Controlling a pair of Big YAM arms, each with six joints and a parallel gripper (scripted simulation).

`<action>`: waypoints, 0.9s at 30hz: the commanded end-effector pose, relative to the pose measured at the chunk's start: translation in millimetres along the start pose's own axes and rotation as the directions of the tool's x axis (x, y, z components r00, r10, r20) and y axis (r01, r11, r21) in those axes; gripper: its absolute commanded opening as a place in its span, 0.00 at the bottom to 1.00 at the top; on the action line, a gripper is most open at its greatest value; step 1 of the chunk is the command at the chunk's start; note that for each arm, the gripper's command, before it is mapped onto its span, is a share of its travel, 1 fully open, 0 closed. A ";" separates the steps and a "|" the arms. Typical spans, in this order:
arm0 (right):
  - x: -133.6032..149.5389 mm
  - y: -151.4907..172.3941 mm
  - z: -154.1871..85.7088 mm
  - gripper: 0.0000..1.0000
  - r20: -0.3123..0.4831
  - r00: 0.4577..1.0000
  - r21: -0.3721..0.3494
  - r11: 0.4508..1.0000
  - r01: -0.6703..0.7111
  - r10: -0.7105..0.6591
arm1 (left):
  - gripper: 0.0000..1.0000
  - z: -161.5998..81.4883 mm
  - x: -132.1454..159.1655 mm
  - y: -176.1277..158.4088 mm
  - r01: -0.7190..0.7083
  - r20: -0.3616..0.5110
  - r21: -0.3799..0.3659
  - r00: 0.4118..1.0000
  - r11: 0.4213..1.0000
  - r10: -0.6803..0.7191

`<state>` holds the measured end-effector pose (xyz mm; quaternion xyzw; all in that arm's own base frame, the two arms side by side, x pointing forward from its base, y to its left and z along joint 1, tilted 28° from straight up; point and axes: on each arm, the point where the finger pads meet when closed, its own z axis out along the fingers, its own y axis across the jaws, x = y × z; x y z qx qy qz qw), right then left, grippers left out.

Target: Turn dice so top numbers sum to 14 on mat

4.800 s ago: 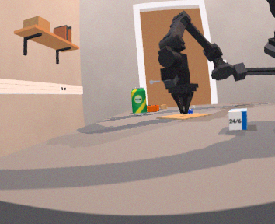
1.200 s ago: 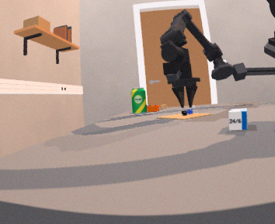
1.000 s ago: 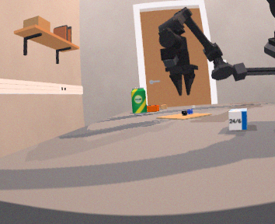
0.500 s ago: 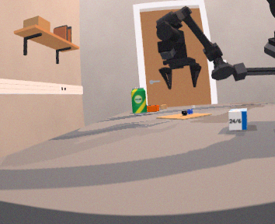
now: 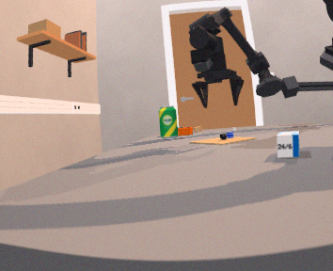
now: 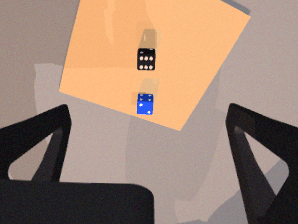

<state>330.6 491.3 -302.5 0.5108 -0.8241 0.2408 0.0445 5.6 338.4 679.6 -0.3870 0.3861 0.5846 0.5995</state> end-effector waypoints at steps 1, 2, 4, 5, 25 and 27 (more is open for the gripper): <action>-4.6 3.4 -9.4 1.00 0.016 1.000 0.000 1.000 -0.006 0.006 | 1.00 -8.4 -22.4 2.0 -0.015 0.054 -0.003 0.998 1.000 0.015; -3.4 -0.9 -12.4 1.00 0.021 1.000 -0.001 1.000 -0.017 0.017 | 1.00 -8.4 -22.4 2.0 -0.015 0.054 -0.003 0.998 1.000 0.015; -3.4 -0.9 -12.4 1.00 0.021 1.000 -0.001 1.000 -0.017 0.017 | 1.00 -8.4 -22.4 2.0 -0.015 0.054 -0.003 0.998 1.000 0.015; -8.9 -9.8 -20.7 1.00 0.043 0.998 -0.005 0.999 -0.037 0.037 | 1.00 -8.4 -22.4 2.0 -0.015 0.054 -0.003 0.998 1.000 0.015; 115.0 -101.5 -2.1 1.00 0.031 0.863 -0.022 0.864 -0.504 0.504 | 1.00 -8.4 -22.4 2.0 -0.015 0.054 -0.003 0.998 1.000 0.015; 131.4 -108.1 -0.4 1.00 0.029 0.836 -0.023 0.837 -0.547 0.548 | 1.00 -8.4 -22.4 2.0 -0.015 0.054 -0.003 0.998 1.000 0.015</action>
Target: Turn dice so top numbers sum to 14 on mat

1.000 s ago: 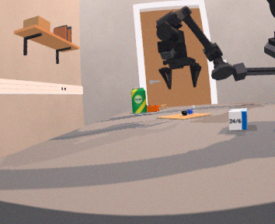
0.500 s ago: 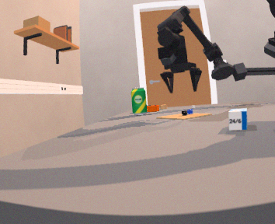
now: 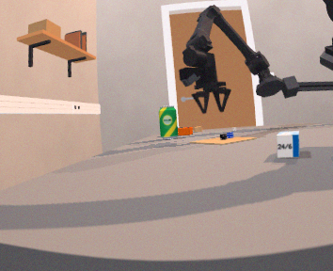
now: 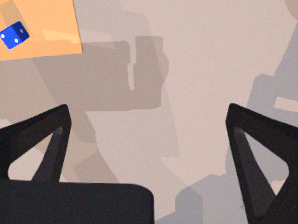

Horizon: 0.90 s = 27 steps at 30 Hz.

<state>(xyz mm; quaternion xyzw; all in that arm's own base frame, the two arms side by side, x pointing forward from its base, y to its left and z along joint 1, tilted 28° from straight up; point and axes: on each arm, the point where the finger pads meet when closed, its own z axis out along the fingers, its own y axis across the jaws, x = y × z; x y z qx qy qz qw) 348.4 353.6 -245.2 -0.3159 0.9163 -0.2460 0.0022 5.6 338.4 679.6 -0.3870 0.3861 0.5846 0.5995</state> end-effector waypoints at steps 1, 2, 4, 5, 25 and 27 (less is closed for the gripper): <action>11.2 -36.9 -12.0 1.00 0.043 0.981 -0.024 0.982 -0.188 0.189 | 1.00 -8.4 -22.4 2.0 -0.015 0.054 -0.003 0.998 1.000 0.015; 18.7 -43.9 -11.0 1.00 0.042 0.975 -0.025 0.976 -0.216 0.217 | 1.00 -8.4 -22.4 2.0 -0.015 0.054 -0.003 0.998 1.000 0.015; 35.6 -58.5 -8.7 1.00 0.040 0.960 -0.026 0.961 -0.276 0.277 | 1.00 -8.4 -22.4 2.0 -0.015 0.054 -0.003 0.998 1.000 0.015; 39.5 -61.7 -8.2 1.00 0.040 0.956 -0.026 0.957 -0.290 0.291 | 1.00 -8.4 -22.4 2.0 -0.015 0.054 -0.003 0.998 1.000 0.015; 231.3 -161.5 7.5 1.00 0.024 0.658 -0.023 0.659 -0.752 0.752 | 1.00 -8.4 -22.4 2.0 -0.015 0.054 -0.003 0.998 1.000 0.015; 236.2 -163.0 7.7 1.00 0.024 0.649 -0.022 0.649 -0.760 0.761 | 1.00 -8.4 -22.4 2.0 -0.015 0.054 -0.003 0.998 1.000 0.015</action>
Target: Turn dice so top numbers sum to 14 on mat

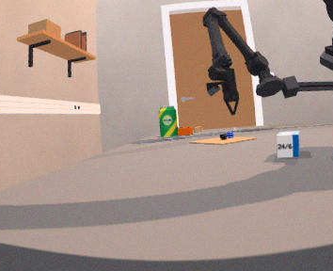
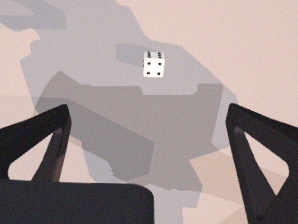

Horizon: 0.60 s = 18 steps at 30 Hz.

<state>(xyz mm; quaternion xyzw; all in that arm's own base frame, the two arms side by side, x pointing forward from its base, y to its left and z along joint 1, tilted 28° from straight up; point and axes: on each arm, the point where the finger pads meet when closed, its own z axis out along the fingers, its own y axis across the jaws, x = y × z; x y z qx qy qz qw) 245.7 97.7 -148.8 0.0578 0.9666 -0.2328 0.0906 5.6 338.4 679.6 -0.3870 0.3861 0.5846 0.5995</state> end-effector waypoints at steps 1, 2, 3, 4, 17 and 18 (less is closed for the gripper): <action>-9.8 2.8 -6.3 1.00 0.032 0.996 -0.036 0.996 -0.084 0.085 | 1.00 -8.4 -22.4 2.0 -0.015 0.054 -0.003 0.998 1.000 0.015; -4.2 5.8 -10.0 1.00 0.043 0.997 -0.044 0.997 -0.066 0.068 | 1.00 -8.4 -22.4 2.0 -0.015 0.054 -0.003 0.998 1.000 0.015; -3.0 3.3 -9.8 1.00 0.043 0.996 -0.044 0.996 -0.073 0.075 | 1.00 -8.4 -22.4 2.0 -0.015 0.054 -0.003 0.998 1.000 0.015; -2.6 1.2 -9.4 1.00 0.042 0.996 -0.043 0.996 -0.080 0.081 | 1.00 -8.4 -22.4 2.0 -0.015 0.054 -0.003 0.998 1.000 0.015; -6.3 0.5 -9.1 0.30 0.038 0.995 -0.042 0.995 -0.088 0.090 | 1.00 -8.4 -22.4 2.0 -0.015 0.054 -0.003 0.998 1.000 0.015; -6.3 0.5 -9.1 0.30 0.038 0.995 -0.042 0.995 -0.088 0.090 | 1.00 -8.4 -22.4 2.0 -0.015 0.054 -0.003 0.998 1.000 0.015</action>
